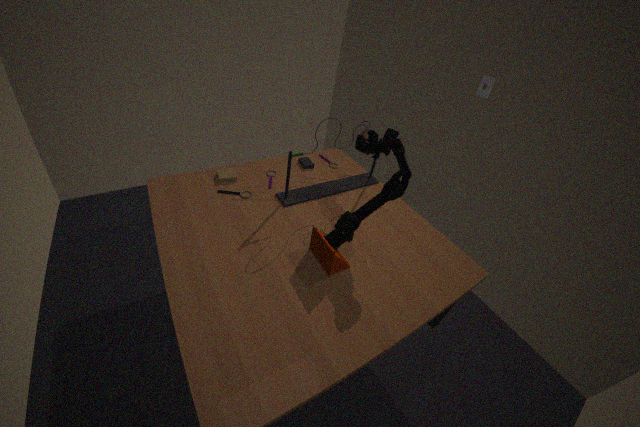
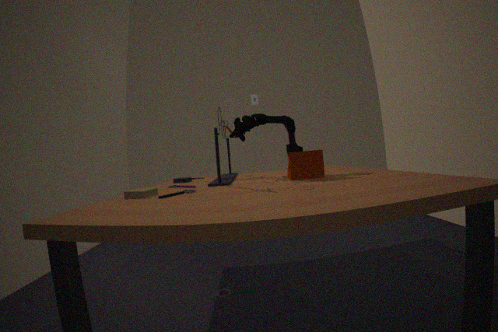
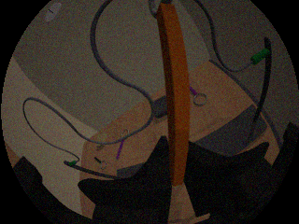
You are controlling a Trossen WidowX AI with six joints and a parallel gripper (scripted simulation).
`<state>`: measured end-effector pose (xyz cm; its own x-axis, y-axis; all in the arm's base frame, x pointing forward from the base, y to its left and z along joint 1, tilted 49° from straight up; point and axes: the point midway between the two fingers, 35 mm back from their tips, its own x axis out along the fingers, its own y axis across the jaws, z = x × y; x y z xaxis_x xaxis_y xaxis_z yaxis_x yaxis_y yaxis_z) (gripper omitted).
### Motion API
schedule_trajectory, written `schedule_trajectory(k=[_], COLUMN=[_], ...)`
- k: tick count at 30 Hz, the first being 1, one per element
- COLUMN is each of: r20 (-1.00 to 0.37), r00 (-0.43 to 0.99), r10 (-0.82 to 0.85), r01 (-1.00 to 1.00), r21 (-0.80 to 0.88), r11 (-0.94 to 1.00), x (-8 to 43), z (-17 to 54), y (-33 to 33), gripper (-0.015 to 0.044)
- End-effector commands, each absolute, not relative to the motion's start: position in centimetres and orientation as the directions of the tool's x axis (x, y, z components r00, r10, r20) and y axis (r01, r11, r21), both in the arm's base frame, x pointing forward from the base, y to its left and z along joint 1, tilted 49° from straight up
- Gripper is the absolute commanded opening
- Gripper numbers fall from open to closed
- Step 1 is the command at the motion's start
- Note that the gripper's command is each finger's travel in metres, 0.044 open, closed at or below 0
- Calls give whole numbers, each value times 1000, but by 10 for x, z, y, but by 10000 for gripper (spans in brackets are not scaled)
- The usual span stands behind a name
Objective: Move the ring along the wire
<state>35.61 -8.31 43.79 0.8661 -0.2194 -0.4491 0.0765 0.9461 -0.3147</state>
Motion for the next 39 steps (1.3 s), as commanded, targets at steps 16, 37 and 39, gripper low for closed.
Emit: schedule_trajectory(k=[16,37,39], r20=[-318,-119,-98], r00=[866,865,864], r10=[-385,-488,-493], r01=[90,103,104], r21=[-659,-909,-925], r11=[747,404,366], x=[354,354,354], z=[450,469,472], y=[-103,-120,-121], gripper=[-150,-150,-150])
